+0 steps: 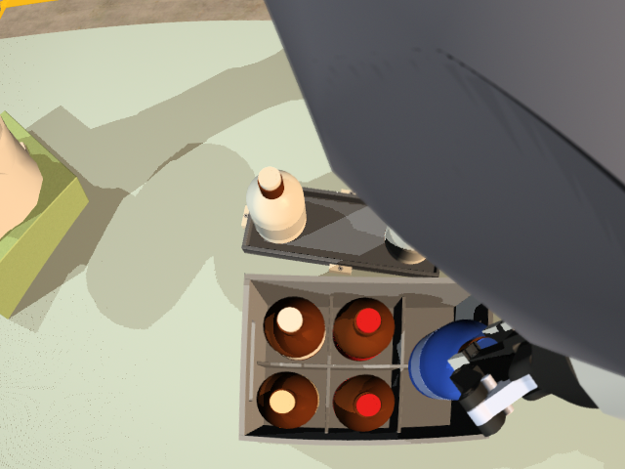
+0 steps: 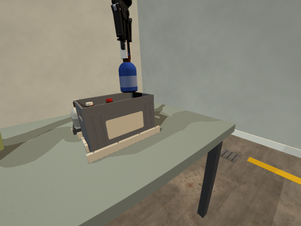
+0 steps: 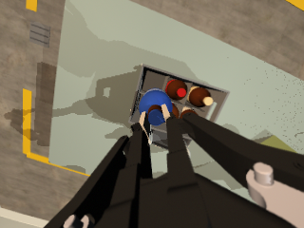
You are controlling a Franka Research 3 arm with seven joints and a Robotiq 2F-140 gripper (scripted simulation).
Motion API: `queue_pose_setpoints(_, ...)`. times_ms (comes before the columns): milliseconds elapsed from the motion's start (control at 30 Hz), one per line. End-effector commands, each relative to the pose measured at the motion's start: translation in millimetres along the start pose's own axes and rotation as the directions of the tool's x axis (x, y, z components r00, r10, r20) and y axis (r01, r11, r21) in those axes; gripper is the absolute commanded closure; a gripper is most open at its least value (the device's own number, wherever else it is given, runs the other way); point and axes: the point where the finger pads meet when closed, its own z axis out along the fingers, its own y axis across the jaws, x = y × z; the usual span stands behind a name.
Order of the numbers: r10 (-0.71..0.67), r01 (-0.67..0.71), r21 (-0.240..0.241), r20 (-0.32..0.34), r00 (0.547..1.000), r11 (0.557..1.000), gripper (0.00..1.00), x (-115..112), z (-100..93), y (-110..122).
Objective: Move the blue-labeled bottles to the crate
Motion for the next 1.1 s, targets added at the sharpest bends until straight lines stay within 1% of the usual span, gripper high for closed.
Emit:
queue_pose_setpoints(0,-0.007,0.007,-0.003,-0.009,1.0,1.0,1.0,8,-6.6,4)
queue_pose_setpoints(333,-0.007,0.007,-0.003,-0.009,1.0,1.0,1.0,20,-6.7,7)
queue_pose_setpoints(1067,-0.007,0.007,-0.003,-0.009,1.0,1.0,1.0,36,-6.9,10)
